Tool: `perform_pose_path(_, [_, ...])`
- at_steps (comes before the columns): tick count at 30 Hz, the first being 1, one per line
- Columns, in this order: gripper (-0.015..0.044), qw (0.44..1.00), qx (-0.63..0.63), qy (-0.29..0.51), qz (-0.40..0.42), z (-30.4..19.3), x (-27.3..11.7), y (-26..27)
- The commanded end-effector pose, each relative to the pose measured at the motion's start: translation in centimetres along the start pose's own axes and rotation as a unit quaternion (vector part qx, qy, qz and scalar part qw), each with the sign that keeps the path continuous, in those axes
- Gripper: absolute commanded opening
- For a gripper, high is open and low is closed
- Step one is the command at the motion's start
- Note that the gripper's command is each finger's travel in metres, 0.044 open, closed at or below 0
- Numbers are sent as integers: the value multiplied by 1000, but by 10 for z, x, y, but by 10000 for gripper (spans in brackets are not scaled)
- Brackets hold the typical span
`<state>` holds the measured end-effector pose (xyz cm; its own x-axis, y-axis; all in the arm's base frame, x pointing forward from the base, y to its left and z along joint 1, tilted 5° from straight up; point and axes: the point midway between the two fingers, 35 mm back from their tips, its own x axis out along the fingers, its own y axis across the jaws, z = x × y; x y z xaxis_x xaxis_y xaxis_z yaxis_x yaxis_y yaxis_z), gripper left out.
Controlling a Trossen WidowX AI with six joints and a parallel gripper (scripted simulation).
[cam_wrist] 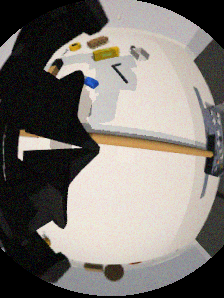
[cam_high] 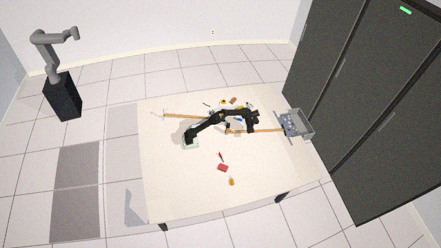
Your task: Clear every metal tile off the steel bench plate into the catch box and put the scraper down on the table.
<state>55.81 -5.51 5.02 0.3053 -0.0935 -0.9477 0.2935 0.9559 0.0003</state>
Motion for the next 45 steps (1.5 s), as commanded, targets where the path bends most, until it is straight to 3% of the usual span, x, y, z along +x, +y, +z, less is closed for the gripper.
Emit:
perform_pose_path(1, [0, 1000, 0, 0, 0, 0, 0, 0])
perform_pose_path(33, [0, 1000, 0, 0, 0, 0, 0, 0])
perform_pose_path(45, [315, 999, -14, -41, 0, 7, -43, 10])
